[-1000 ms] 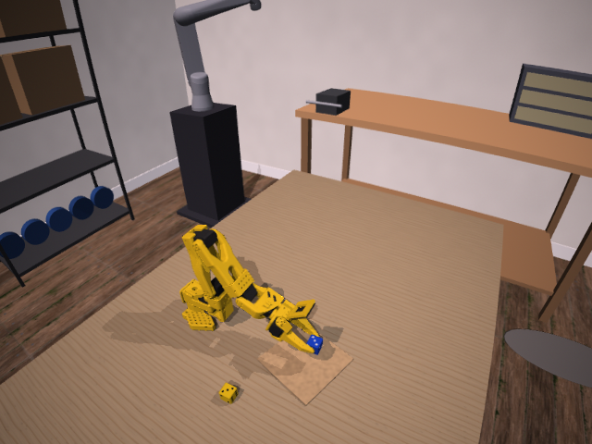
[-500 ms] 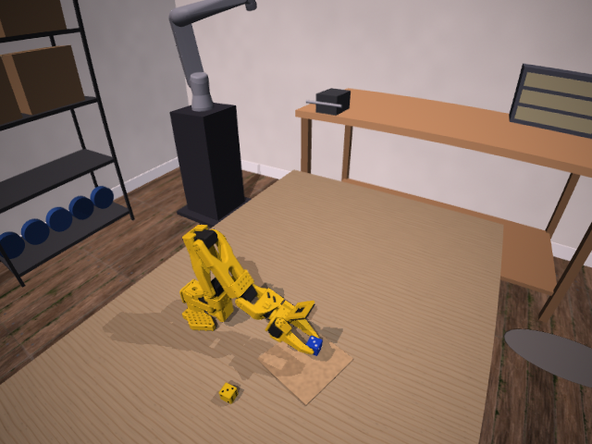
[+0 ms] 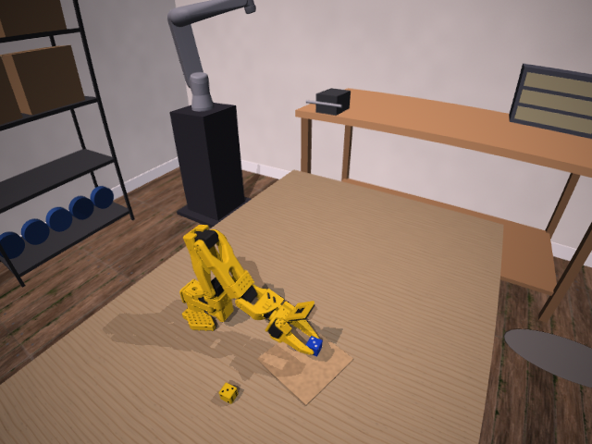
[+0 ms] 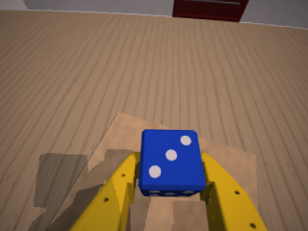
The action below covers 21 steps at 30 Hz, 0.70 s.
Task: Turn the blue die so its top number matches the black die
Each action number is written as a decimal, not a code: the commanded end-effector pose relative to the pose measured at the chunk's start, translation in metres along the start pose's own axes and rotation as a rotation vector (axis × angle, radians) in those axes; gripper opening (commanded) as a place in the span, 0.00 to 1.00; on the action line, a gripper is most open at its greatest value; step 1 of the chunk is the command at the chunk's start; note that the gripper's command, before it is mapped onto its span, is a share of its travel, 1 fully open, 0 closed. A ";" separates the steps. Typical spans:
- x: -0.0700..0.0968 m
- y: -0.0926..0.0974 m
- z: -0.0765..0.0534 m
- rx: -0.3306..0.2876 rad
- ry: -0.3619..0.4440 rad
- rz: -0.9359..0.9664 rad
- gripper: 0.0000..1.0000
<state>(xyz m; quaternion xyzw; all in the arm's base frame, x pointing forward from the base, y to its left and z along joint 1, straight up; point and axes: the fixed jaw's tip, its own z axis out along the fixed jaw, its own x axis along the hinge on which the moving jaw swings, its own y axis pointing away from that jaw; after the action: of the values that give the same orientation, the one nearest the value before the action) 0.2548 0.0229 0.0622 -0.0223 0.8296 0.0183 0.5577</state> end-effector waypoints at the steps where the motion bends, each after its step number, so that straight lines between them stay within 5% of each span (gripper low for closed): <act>1: -0.012 -0.001 0.002 0.004 -0.065 0.007 0.00; 21: -0.005 -0.001 0.005 0.004 -0.065 0.007 0.00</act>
<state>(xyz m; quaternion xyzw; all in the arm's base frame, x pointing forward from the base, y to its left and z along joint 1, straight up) 0.2546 0.0229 0.0544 -0.0223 0.8299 0.0182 0.5572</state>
